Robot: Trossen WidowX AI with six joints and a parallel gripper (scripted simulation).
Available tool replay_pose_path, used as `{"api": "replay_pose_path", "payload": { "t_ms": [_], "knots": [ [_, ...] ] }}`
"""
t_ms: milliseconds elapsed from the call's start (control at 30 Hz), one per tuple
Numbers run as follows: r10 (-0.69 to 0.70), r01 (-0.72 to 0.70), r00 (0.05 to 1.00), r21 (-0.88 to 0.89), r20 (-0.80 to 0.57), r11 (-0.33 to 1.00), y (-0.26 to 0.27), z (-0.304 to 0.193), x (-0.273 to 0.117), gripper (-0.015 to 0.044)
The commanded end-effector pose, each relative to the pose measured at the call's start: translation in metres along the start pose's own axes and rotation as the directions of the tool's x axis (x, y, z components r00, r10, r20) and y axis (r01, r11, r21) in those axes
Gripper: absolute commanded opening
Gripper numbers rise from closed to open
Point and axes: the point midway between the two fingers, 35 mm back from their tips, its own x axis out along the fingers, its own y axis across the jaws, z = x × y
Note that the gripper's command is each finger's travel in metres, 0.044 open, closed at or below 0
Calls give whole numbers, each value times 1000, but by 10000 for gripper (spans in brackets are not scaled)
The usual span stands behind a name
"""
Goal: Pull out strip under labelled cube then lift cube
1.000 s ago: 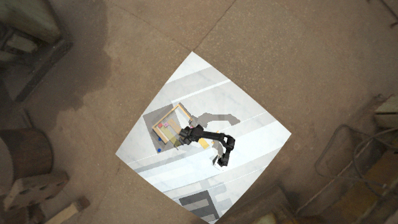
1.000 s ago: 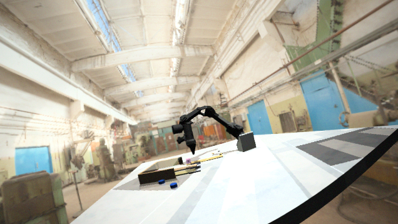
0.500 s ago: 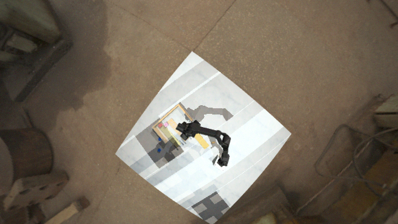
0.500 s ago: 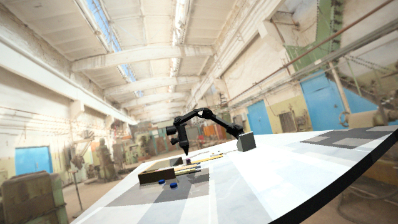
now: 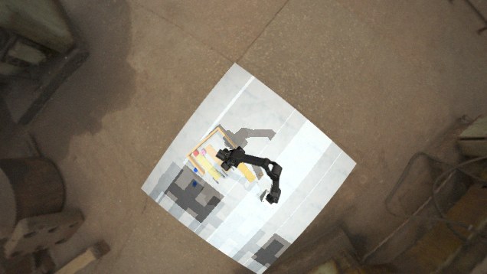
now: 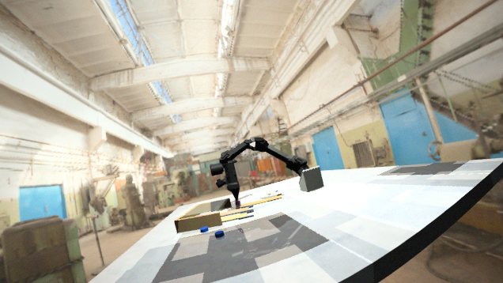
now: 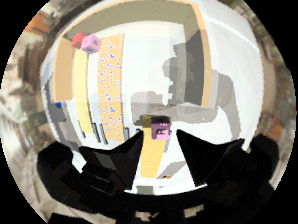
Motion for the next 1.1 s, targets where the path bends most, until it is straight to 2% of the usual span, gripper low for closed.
{"api": "replay_pose_path", "payload": {
  "t_ms": [0, 533, 667, 867, 1000, 1067],
  "knots": [
    [-6, 6, 1000, -5, -1, 1000, -1, -1, 7, 250],
    [-8, 8, 1000, -5, -1, 1000, -1, -2, 28, 250],
    [-2, 2, 1000, 0, -2, 1000, -1, -1, 26, 145],
    [-2, 2, 1000, 0, -2, 1000, -1, -1, 26, 105],
    [-2, 2, 1000, 0, -2, 1000, 0, -4, 24, 0],
    [-2, 2, 1000, -1, -2, 1000, 1, -12, 17, 0]
  ]
}}
